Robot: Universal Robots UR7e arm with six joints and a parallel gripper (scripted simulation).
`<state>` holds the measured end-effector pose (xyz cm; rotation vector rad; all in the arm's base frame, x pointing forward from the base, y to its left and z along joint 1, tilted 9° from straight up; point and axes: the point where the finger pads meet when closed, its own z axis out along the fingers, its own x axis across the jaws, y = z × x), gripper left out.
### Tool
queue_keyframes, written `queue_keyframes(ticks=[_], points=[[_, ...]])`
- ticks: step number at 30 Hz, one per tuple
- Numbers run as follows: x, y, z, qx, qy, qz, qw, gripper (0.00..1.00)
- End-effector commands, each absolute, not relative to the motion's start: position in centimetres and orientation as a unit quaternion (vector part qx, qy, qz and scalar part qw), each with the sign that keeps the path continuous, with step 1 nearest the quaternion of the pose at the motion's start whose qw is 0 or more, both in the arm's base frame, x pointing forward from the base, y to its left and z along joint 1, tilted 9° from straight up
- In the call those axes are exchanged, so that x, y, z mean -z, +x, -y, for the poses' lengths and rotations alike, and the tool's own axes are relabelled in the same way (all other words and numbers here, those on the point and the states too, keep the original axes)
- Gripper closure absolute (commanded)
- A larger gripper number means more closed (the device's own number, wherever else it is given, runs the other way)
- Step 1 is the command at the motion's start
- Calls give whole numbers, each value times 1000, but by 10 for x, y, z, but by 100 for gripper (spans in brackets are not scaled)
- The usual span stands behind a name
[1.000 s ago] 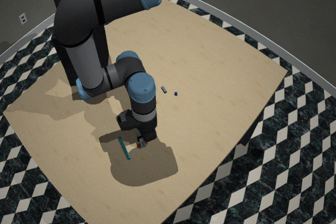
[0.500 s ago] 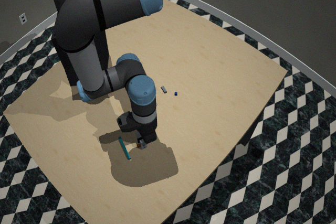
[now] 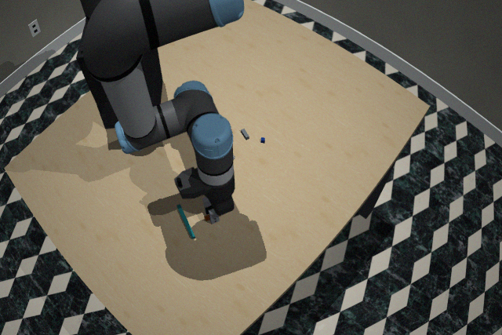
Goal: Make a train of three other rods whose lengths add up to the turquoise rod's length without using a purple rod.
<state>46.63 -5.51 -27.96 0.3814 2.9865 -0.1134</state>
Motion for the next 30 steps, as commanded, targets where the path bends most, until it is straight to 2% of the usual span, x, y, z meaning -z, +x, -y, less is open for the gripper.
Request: queue_keyframes(ticks=[1, 25, 26, 30], points=[[279, 468, 56, 37, 126, -989, 66, 46], [279, 468, 56, 37, 126, -989, 66, 46], [279, 468, 56, 37, 126, -989, 66, 76], [279, 468, 56, 37, 126, -989, 66, 76]])
